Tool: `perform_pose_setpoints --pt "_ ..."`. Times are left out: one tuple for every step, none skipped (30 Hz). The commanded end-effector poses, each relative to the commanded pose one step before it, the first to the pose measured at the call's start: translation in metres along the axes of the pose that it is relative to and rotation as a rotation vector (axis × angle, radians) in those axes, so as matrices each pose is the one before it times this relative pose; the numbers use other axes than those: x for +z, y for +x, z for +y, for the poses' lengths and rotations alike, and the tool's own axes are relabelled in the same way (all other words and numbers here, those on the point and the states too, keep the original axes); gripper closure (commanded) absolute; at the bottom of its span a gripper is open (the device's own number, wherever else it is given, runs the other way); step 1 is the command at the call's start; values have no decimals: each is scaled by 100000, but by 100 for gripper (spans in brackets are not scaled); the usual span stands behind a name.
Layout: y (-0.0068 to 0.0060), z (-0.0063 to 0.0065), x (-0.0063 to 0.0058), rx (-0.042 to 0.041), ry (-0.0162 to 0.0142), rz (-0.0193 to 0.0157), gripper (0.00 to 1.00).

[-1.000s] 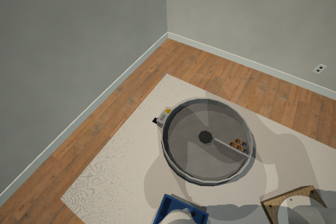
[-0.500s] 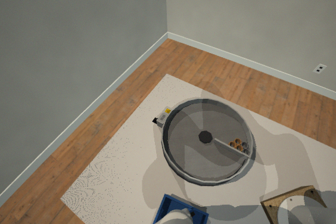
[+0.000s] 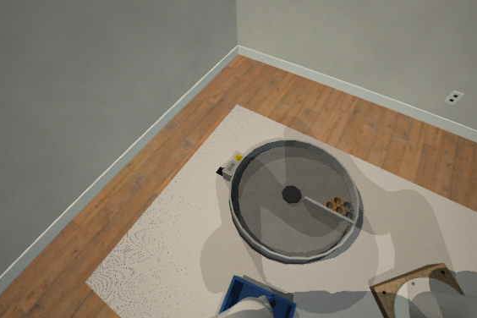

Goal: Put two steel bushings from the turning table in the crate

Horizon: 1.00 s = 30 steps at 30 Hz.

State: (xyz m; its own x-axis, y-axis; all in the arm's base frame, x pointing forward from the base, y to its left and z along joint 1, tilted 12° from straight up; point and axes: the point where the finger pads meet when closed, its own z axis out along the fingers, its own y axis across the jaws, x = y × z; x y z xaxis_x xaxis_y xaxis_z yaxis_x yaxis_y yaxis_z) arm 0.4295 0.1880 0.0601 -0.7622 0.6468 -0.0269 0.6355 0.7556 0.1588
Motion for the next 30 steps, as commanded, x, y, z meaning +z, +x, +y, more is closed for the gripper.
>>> perform_pose_setpoints --pt "-24 40 2 -78 -3861 -292 100" --pt "0 0 0 0 0 0 100" --pt "0 0 0 0 0 0 100" --pt "0 0 0 0 0 0 100" --pt "0 0 1 0 0 0 100" --pt "0 0 4 0 0 0 100" --pt "0 0 0 0 0 0 100" --pt "0 0 0 0 0 0 100" --pt "0 0 7 0 0 0 100" --pt "0 0 10 0 0 1 100" --pt "0 0 14 0 0 1 100" --pt "0 0 17 0 0 1 100" --pt "0 1 21 0 0 1 100" --pt "0 1 25 0 0 1 100" --pt "0 1 28 0 0 0 100" --pt "0 1 31 0 0 0 100" --pt "-1 1 33 0 0 0 100" --pt "-1 1 35 0 0 -1 100" --pt "-1 1 36 0 0 -2 100" --pt "-1 1 37 0 0 -1 100" --pt "0 1 38 0 0 2 100" --pt "0 1 37 0 0 1 100" --pt "0 1 35 0 0 1 100" --pt "0 0 0 0 0 0 100" --pt "0 0 0 0 0 0 100" --pt "0 1 33 0 0 0 100" --pt "0 1 30 0 0 0 100" --pt "0 0 26 0 0 -1 100" --pt "0 0 23 0 0 -1 100" --pt "0 0 19 0 0 -1 100"
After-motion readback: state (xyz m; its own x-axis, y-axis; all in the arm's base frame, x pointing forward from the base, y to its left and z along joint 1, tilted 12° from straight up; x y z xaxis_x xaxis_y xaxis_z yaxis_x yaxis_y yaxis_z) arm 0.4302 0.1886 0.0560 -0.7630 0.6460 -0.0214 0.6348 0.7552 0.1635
